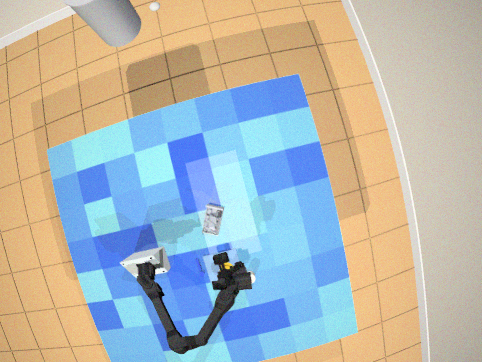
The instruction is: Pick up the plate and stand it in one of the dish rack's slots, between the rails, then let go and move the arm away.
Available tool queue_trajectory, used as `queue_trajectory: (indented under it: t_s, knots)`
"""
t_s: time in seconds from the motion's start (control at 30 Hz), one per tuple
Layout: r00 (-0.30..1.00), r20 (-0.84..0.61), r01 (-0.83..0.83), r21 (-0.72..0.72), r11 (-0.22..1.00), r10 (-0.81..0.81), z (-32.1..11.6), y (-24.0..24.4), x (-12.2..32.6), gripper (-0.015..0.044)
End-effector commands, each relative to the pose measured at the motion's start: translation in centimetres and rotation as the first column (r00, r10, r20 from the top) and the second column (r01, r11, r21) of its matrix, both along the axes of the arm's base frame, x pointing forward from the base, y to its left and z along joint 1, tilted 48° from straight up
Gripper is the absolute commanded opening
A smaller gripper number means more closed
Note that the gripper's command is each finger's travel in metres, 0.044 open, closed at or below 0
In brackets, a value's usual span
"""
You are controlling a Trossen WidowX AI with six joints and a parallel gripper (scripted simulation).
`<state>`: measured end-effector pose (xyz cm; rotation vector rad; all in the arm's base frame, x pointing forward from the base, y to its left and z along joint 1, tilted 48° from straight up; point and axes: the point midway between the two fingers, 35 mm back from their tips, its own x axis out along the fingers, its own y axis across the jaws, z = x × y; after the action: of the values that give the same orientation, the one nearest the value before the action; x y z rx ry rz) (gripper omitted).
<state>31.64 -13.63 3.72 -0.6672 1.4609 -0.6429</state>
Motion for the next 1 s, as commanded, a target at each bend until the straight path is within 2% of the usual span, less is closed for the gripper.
queue_trajectory:
  t_s: [0.0,0.03,0.1,0.3,0.67,0.97]
  knots:
    - [1.000,-0.004,-0.005,0.003,1.000,0.005,-0.4,-0.3,-0.1,0.0400]
    - [1.000,-0.004,-0.005,0.003,1.000,0.005,-0.4,-0.3,-0.1,0.0400]
    - [1.000,-0.004,-0.005,0.003,1.000,0.005,-0.4,-0.3,-0.1,0.0348]
    - [1.000,-0.004,-0.005,0.003,1.000,0.005,-0.4,-0.3,-0.1,0.0348]
    - [1.000,-0.004,-0.005,0.003,1.000,0.005,-0.4,-0.3,-0.1,0.0275]
    - [1.000,-0.003,-0.008,0.019,1.000,0.008,1.6,2.5,0.8,0.0039]
